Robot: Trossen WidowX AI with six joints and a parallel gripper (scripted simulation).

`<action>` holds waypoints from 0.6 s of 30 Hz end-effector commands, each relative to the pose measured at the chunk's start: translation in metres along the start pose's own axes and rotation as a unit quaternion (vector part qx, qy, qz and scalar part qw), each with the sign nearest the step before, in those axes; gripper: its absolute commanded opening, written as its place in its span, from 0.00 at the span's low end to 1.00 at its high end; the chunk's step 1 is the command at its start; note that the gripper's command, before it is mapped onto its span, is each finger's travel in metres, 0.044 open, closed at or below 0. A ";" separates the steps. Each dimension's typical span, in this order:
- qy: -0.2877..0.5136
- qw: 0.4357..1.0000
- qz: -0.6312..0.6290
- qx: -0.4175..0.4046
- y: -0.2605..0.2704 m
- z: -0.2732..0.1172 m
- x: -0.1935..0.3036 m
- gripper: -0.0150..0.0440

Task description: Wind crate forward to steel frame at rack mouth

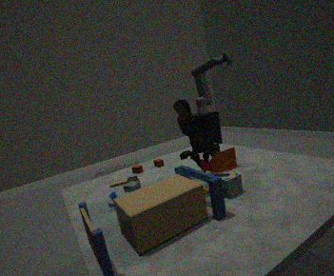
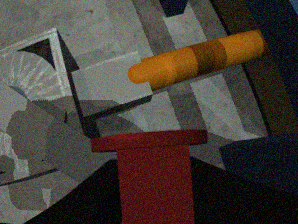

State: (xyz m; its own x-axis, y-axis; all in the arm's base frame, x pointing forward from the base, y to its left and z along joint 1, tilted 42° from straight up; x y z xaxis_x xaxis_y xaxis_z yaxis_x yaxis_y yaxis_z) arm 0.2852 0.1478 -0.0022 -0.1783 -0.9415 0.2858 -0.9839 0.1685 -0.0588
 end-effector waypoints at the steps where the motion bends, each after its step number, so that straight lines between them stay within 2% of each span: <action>1: -0.001 1.000 0.000 0.005 -0.006 0.005 -0.005 0.25; 18: -0.001 1.000 0.000 0.005 -0.017 0.013 -0.020 0.25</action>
State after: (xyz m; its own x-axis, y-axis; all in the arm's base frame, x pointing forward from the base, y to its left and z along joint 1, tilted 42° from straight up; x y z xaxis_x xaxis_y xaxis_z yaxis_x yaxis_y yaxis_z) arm 0.2996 0.1557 -0.0119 -0.1764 -0.9403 0.2911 -0.9843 0.1673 -0.0562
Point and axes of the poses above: the point midway between the two fingers, 35 mm back from their tips, its own z axis out along the fingers, its own y axis across the jaws, x = y × z, the point moved 7 cm from there along -z, back along the fingers, and after that the axes turned 15 degrees about -z, right-handed, at the moved point
